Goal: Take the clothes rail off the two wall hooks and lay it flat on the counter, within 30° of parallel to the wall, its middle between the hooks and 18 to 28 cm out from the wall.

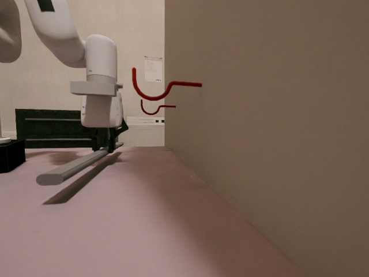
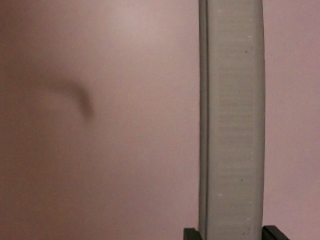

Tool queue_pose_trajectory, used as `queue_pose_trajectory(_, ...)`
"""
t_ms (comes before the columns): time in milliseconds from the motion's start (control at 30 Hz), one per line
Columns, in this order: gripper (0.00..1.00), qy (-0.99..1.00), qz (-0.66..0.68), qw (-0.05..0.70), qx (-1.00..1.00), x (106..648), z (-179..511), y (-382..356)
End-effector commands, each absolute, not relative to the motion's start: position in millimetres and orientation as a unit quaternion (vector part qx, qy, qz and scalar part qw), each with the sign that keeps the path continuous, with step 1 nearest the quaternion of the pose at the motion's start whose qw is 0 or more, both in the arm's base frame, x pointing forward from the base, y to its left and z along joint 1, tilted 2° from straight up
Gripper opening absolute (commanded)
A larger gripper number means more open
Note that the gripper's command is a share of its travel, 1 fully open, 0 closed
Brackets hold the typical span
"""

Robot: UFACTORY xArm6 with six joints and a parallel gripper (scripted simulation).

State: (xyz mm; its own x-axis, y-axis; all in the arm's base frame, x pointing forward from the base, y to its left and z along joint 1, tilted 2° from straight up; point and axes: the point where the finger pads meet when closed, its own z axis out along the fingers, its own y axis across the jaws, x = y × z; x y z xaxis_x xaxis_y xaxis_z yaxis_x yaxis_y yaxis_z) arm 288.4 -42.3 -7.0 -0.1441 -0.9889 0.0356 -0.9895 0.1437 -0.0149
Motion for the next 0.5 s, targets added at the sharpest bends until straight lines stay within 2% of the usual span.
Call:
queue_pose_trajectory(0,0.00,-0.756,0.018,0.008,0.654,289.7,-6.4,-42.5)
queue_pose_trajectory(467,0.00,-0.756,0.018,0.008,0.654,289.7,-14.4,-42.8)
